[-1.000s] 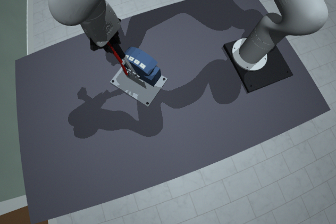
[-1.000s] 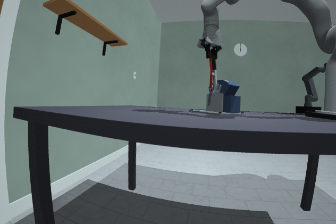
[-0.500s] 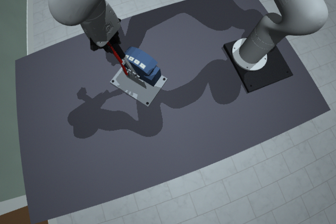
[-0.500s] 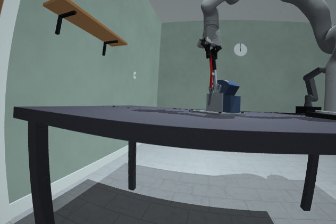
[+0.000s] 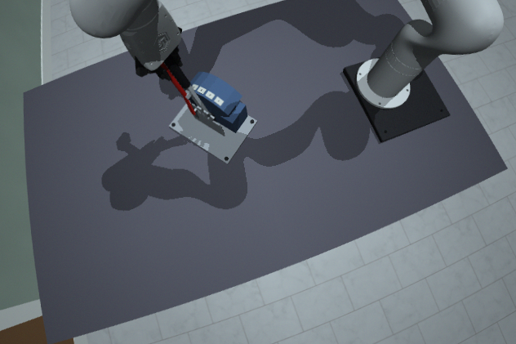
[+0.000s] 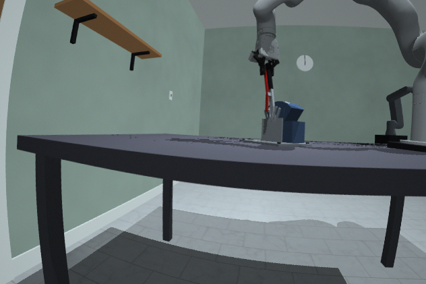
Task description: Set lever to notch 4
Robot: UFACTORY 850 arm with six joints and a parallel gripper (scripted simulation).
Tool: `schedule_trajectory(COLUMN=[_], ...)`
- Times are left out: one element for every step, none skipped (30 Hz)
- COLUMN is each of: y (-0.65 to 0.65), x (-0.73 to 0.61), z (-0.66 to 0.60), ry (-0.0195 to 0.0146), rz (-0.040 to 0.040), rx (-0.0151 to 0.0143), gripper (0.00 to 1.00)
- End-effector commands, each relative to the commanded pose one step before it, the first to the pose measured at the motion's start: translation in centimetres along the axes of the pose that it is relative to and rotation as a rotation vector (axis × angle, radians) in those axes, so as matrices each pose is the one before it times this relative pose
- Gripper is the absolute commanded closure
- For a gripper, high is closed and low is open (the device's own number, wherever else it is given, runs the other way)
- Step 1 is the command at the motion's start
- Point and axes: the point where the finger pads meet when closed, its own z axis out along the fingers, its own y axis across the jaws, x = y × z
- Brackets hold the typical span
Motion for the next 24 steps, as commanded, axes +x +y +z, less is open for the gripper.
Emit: schedule_trajectory(y=[-0.047, 0.000, 0.000, 0.000, 0.000, 0.000, 0.000, 0.000, 0.000, 0.000, 0.000, 0.000, 0.000, 0.000, 0.000, 0.000, 0.000, 0.000, 0.000, 0.000, 0.000, 0.000, 0.000, 0.000], x=[0.793, 0.219, 0.226, 0.232, 0.000, 0.000, 0.236, 0.239, 0.240, 0.240, 0.238, 0.235, 0.231, 0.224, 0.217, 0.209, 0.199, 0.189, 0.177, 0.166, 0.152, 0.000, 0.000, 0.139], z=[-0.026, 0.046, 0.049, 0.053, 0.000, 0.000, 0.056, 0.060, 0.062, 0.065, 0.066, 0.068, 0.069, 0.070, 0.069, 0.069, 0.068, 0.065, 0.064, 0.060, 0.057, 0.000, 0.000, 0.053], ry=[0.00238, 0.00000, 0.00000, 0.00000, 0.00000, 0.00000, 0.00000, 0.00000, 0.00000, 0.00000, 0.00000, 0.00000, 0.00000, 0.00000, 0.00000, 0.00000, 0.00000, 0.00000, 0.00000, 0.00000, 0.00000, 0.00000, 0.00000, 0.00000], rz=[0.00009, 0.00000, 0.00000, 0.00000, 0.00000, 0.00000, 0.00000, 0.00000, 0.00000, 0.00000, 0.00000, 0.00000, 0.00000, 0.00000, 0.00000, 0.00000, 0.00000, 0.00000, 0.00000, 0.00000, 0.00000, 0.00000, 0.00000, 0.00000], rx=[0.00195, 0.00000, 0.00000, 0.00000, 0.00000, 0.00000, 0.00000, 0.00000, 0.00000, 0.00000, 0.00000, 0.00000, 0.00000, 0.00000, 0.00000, 0.00000, 0.00000, 0.00000, 0.00000, 0.00000, 0.00000, 0.00000, 0.00000, 0.00000], gripper=[1.00, 1.00, 1.00, 1.00, 1.00, 1.00, 1.00, 1.00, 1.00, 1.00, 1.00, 1.00, 1.00, 1.00, 1.00, 1.00, 1.00, 1.00, 1.00, 1.00, 1.00, 1.00, 1.00, 1.00])
